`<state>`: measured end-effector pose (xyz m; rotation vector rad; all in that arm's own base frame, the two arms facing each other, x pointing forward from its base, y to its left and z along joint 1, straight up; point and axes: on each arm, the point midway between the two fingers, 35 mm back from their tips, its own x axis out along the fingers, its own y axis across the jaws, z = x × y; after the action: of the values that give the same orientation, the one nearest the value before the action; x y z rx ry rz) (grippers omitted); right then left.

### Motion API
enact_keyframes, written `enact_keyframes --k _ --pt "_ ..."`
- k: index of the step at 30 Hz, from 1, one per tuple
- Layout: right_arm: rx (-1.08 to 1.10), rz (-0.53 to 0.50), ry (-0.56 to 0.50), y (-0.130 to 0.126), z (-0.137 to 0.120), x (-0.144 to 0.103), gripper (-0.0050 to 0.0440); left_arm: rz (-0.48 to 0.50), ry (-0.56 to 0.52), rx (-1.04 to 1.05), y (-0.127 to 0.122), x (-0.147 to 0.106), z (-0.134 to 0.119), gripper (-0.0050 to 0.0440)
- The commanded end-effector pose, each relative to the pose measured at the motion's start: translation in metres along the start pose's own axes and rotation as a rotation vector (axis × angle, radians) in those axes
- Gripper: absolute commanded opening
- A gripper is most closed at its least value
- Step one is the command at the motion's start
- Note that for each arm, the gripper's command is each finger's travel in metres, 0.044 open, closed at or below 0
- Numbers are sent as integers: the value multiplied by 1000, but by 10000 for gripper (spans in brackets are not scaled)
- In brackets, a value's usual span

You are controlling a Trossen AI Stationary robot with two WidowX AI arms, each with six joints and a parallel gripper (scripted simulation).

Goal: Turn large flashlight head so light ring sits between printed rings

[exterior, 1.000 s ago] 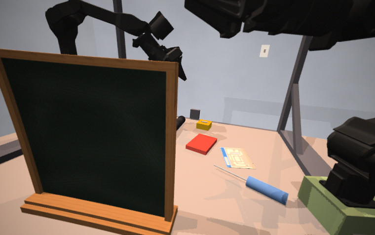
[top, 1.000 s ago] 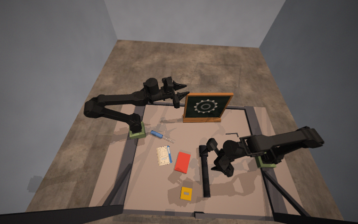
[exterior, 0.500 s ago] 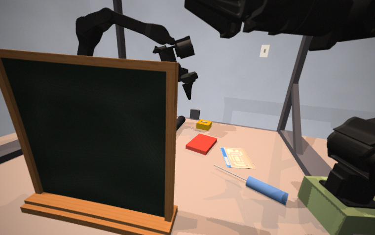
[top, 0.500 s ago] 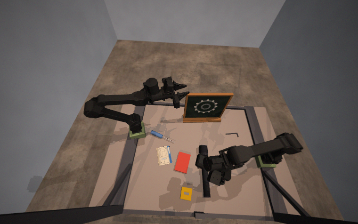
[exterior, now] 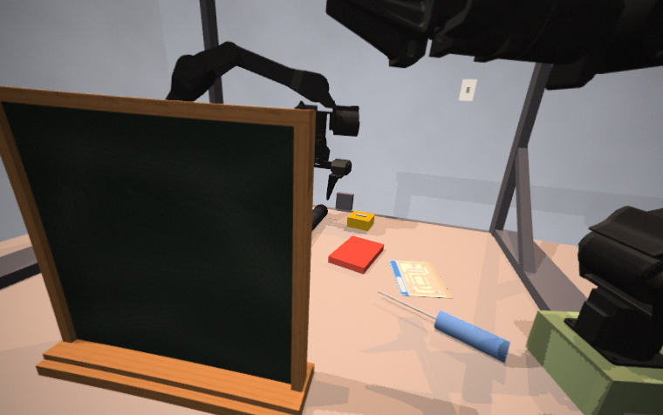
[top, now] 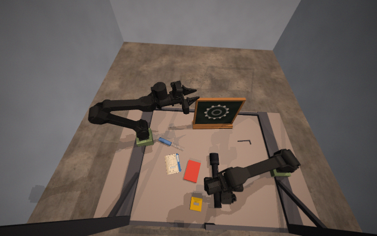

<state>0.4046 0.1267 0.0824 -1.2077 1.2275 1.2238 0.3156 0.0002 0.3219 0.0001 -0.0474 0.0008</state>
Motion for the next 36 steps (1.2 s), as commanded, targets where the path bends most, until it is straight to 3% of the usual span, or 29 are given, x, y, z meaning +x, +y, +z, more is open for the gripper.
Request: enact_keyframes --k 1,13,36 --pt "-4 -41 -8 -5 0 -16 440 1 -18 2 0 -1 7 230" --pt "2 -61 -17 -9 1 -20 440 1 -18 2 0 -1 7 230" --pt "2 -50 -15 -8 1 17 440 1 -18 2 0 -1 7 230"
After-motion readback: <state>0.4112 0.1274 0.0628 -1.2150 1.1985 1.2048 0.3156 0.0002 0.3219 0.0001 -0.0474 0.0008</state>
